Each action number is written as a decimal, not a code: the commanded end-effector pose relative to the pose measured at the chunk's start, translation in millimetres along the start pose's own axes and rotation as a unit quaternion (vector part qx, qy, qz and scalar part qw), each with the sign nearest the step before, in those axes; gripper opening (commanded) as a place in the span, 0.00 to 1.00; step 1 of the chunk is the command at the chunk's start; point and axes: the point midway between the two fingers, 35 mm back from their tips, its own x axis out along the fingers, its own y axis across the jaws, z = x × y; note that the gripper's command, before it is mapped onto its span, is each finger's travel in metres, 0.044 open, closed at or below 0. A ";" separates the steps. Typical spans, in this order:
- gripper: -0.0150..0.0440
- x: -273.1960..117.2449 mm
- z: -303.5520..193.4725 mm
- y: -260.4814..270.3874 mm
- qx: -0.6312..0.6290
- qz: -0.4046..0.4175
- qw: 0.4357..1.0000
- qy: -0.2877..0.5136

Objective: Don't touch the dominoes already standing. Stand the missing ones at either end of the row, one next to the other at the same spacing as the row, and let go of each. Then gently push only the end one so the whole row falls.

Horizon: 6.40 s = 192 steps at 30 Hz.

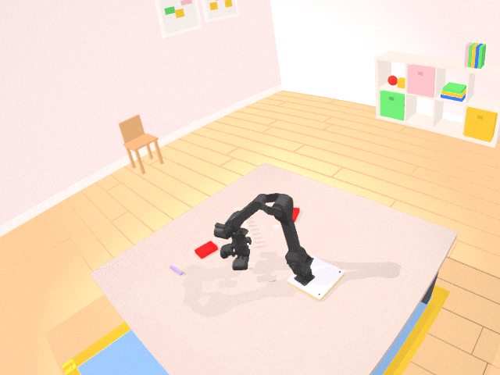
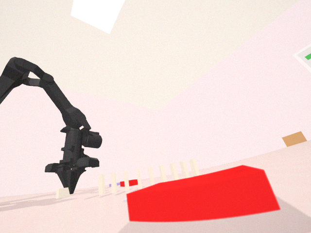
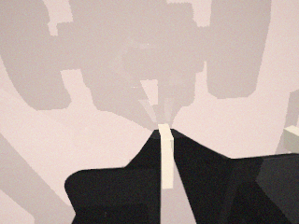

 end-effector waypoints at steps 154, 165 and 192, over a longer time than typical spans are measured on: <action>0.30 -119.3 57.1 157.1 0.254 -0.239 0.667 -0.658; 0.30 -119.3 57.1 157.1 0.254 -0.239 0.667 -0.658; 0.30 -55.4 64.1 159.5 0.272 -0.225 0.671 -0.652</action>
